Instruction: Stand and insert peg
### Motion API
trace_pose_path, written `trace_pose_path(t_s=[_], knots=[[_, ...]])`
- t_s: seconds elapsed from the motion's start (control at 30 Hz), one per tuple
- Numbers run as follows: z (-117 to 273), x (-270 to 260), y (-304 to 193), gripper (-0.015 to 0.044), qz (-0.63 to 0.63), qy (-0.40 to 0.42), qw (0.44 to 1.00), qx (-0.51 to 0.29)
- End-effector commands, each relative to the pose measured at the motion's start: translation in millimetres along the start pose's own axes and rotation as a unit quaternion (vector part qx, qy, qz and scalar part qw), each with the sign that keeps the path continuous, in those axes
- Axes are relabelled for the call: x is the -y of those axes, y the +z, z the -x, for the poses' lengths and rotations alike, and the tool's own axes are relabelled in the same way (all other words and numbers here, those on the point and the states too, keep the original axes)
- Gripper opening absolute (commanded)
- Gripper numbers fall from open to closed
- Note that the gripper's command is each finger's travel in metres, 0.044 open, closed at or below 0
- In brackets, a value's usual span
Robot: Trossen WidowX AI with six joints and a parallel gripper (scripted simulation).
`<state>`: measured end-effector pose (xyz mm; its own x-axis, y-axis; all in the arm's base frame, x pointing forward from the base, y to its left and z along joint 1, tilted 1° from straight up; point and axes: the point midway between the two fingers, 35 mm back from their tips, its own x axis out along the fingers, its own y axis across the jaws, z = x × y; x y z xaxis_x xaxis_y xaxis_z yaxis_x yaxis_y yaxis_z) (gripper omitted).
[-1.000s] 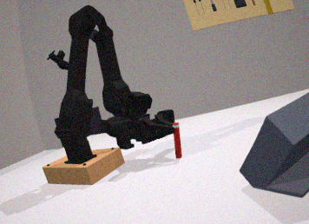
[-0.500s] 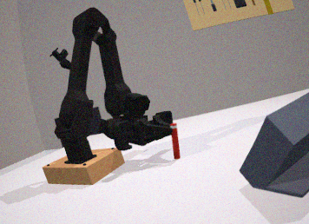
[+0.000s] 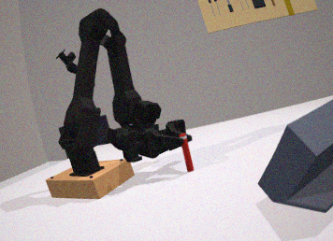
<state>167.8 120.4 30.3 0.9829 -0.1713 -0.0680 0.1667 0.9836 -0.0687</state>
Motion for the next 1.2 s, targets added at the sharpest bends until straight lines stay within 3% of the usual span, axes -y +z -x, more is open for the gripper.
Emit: trace_pose_path(t_s=[0.0, 0.47, 0.87, 1.17], knots=[[0.0, 0.0, 0.1, 0.013, 0.001, 0.0, 1.0, 0.0], [0.0, 0.0, 0.1, 0.013, 0.001, 0.0, 1.0, 0.0], [0.0, 0.0, 0.1, 0.044, 0.001, 0.0, 1.0, 0.0], [0.2, -0.6, 1.7, 0.044, 0.001, 0.0, 1.0, 0.0]])
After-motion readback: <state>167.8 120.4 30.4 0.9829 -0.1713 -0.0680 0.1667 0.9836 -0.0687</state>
